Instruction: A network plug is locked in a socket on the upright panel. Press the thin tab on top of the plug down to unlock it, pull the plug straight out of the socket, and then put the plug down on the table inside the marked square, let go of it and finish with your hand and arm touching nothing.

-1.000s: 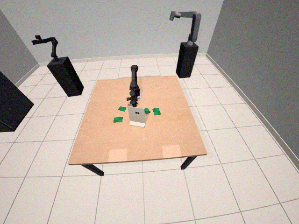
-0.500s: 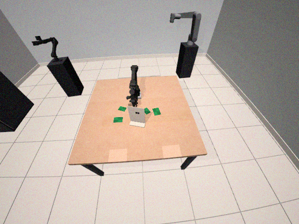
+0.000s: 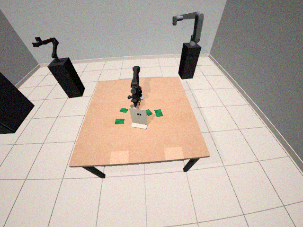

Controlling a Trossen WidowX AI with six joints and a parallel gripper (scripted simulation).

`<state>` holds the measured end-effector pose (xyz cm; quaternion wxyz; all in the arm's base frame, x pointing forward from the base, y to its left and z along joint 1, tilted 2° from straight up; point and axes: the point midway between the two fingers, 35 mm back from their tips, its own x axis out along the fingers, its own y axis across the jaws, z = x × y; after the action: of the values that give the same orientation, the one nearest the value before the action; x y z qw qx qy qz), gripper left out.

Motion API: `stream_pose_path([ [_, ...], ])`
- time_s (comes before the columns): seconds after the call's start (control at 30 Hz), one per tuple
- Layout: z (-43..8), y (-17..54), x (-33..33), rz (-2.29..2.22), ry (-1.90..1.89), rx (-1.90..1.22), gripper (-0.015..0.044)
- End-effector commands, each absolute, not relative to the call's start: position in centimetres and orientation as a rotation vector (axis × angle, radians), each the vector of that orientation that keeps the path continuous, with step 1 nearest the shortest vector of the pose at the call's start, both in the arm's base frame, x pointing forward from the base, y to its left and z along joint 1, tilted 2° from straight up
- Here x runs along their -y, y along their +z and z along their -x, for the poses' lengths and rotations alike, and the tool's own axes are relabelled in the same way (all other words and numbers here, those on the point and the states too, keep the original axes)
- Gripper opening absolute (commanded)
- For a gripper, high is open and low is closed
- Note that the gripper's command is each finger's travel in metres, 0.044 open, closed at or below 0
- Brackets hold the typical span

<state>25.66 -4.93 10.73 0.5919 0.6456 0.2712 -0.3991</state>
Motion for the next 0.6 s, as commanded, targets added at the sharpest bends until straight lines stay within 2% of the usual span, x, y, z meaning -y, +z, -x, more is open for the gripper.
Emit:
stream_pose_path([
  [0.0,-25.8,12.0,5.0,-1.507,-0.92,-0.611,0.0156],
  [0.57,-25.9,14.5,4.9,-1.503,-0.925,-0.625,0.0156],
])
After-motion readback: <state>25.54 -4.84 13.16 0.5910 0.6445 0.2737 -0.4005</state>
